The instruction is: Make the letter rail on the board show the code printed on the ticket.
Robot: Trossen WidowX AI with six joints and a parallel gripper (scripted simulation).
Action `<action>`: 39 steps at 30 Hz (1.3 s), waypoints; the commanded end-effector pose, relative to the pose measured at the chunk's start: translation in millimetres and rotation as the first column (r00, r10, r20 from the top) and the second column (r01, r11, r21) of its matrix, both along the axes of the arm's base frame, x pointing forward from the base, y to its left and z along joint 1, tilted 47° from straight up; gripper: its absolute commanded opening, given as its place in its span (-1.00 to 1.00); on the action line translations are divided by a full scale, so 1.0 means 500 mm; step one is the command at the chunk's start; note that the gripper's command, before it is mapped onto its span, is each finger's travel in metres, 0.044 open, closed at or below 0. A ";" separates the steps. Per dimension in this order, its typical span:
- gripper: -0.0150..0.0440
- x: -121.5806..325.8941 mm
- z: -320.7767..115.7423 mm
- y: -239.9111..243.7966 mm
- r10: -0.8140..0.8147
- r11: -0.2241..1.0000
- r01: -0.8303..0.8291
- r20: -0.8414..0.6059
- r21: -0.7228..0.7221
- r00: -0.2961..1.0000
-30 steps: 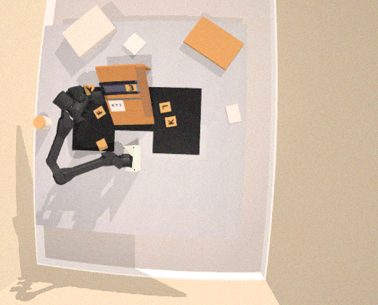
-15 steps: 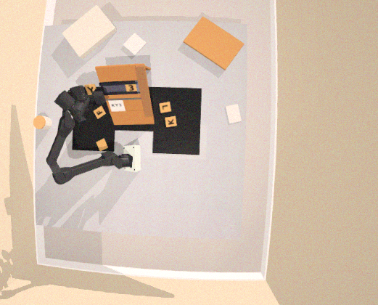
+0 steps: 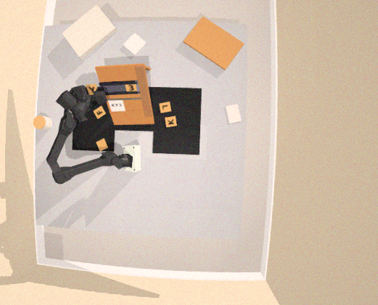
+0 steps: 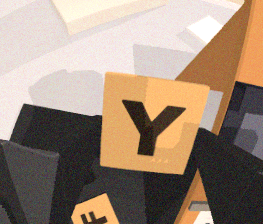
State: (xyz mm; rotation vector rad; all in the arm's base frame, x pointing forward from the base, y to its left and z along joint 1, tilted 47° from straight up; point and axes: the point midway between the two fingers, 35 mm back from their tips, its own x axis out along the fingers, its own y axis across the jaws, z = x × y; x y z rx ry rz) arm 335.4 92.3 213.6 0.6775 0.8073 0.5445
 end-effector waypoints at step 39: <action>-0.49 0.006 -0.038 -0.027 0.005 1.000 -0.005 -0.008 0.000 1.000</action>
